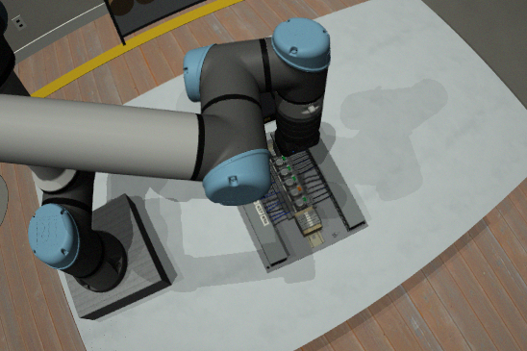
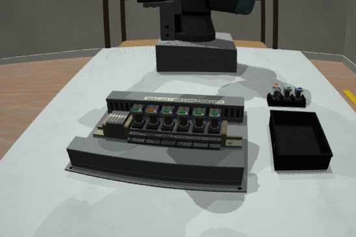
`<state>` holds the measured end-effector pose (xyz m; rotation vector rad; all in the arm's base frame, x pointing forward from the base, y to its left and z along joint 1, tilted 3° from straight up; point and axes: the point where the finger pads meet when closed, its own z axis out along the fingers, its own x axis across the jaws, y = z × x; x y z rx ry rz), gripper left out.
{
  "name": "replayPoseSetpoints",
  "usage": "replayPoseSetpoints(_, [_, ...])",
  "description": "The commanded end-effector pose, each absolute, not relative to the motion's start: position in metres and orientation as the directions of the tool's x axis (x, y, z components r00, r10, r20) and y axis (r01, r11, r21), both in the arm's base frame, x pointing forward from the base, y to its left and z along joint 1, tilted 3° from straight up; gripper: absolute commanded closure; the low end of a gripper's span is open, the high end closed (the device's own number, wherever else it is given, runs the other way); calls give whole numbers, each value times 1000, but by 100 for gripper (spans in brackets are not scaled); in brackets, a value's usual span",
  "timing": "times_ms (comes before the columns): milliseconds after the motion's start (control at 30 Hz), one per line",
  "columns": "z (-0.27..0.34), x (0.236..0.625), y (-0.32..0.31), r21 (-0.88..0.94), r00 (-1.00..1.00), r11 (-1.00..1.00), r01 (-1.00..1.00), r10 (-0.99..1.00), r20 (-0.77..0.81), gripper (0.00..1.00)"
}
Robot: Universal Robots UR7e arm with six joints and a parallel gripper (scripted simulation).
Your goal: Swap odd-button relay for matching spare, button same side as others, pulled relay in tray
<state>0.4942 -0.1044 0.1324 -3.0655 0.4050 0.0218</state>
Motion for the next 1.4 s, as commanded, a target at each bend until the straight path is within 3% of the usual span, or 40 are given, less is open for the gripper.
replayPoseSetpoints(0, [94, 489, -118, -48, 965, -964, -261, -260, -24, 0])
replayPoseSetpoints(433, [83, 487, -123, -48, 965, -964, -261, -260, -24, 0])
replayPoseSetpoints(600, [27, 480, -144, -48, 965, -964, -261, -260, -24, 0])
replayPoseSetpoints(1367, [25, 480, -145, -48, 965, -964, -261, -260, -24, 0])
